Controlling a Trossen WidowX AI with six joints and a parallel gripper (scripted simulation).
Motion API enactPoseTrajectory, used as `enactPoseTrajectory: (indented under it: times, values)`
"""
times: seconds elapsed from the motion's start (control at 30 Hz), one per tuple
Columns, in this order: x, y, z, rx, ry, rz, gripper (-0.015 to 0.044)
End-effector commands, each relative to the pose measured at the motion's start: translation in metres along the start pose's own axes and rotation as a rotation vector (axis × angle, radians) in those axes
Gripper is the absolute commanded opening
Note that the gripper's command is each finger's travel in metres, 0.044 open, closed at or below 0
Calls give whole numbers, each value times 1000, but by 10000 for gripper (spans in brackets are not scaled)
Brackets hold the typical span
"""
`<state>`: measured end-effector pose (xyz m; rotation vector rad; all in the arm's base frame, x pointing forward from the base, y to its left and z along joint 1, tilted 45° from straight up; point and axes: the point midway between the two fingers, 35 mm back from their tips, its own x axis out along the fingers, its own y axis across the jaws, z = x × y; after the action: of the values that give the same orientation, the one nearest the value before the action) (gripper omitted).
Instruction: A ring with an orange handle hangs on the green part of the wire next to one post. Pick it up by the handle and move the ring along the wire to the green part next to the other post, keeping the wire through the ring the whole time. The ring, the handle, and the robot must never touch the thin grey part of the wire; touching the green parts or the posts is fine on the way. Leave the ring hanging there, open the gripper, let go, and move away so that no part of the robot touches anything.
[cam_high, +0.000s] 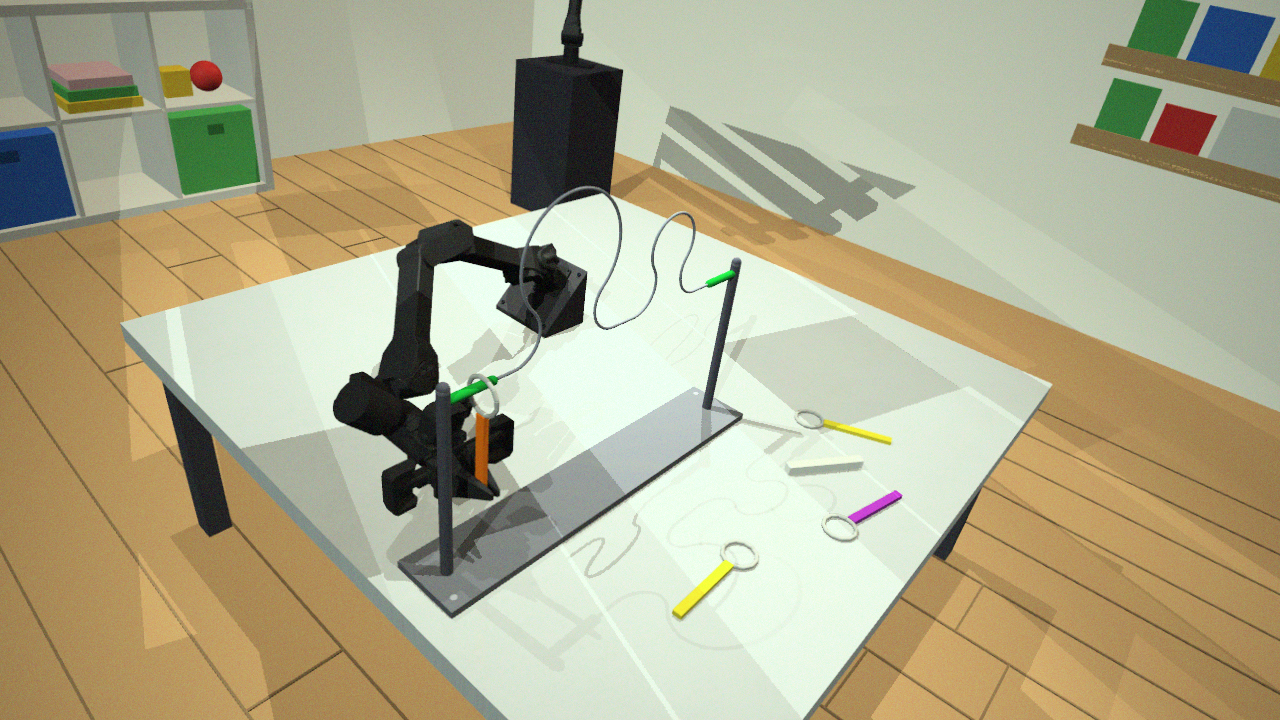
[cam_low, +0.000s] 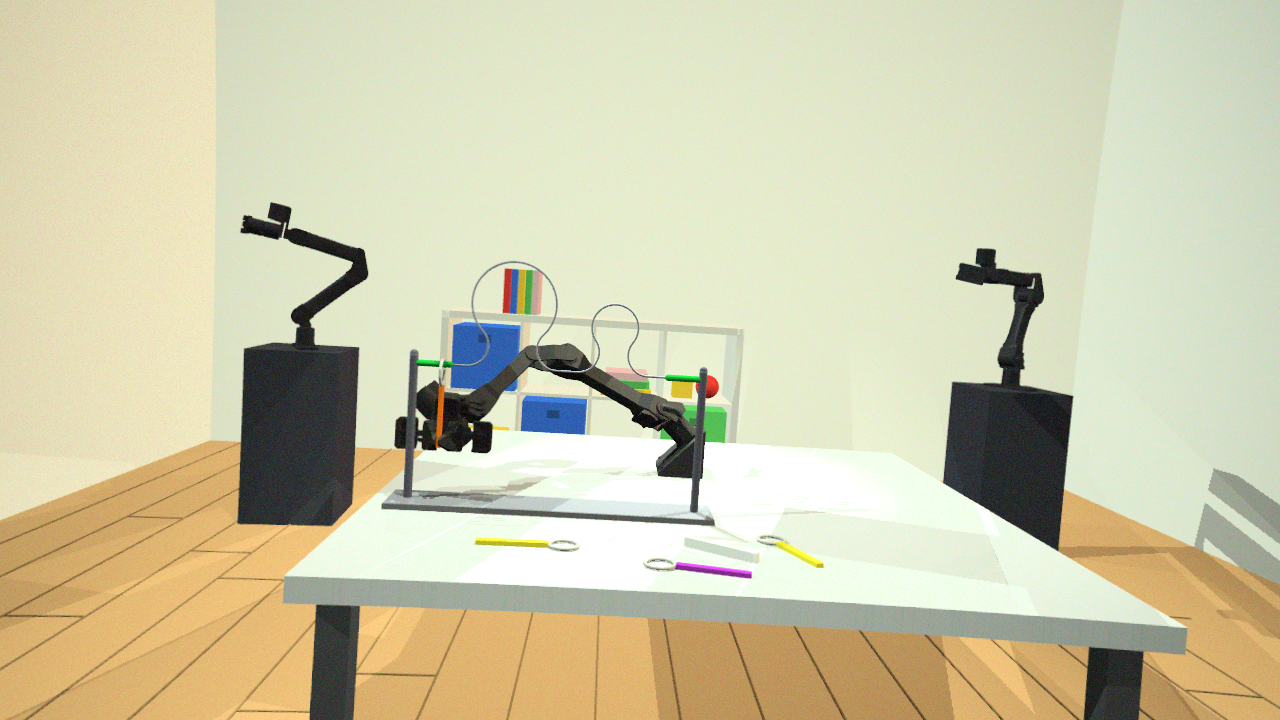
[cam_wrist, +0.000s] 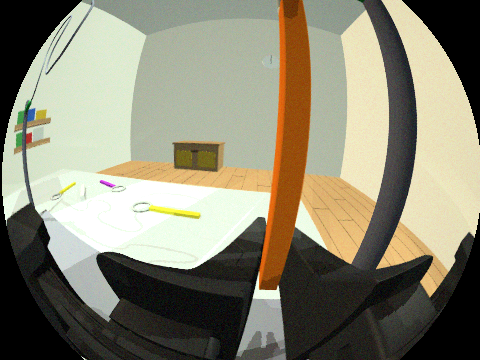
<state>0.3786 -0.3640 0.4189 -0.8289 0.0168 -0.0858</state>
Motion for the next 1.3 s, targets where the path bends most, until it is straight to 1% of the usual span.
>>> enactPoseTrajectory:
  times: [0.0, 0.23, 0.43, 1.1, 1.27]
  values:
    - [0, 0, 0, -1, 0, 0, -150]
    - [0, 0, 1, -1, 0, 0, -150]
    - [0, 1, 15, 7, -1, 0, -150]
    - [0, 1, 15, 7, -1, 0, -150]
    - [-6, 4, 16, 7, 50, 0, -150]
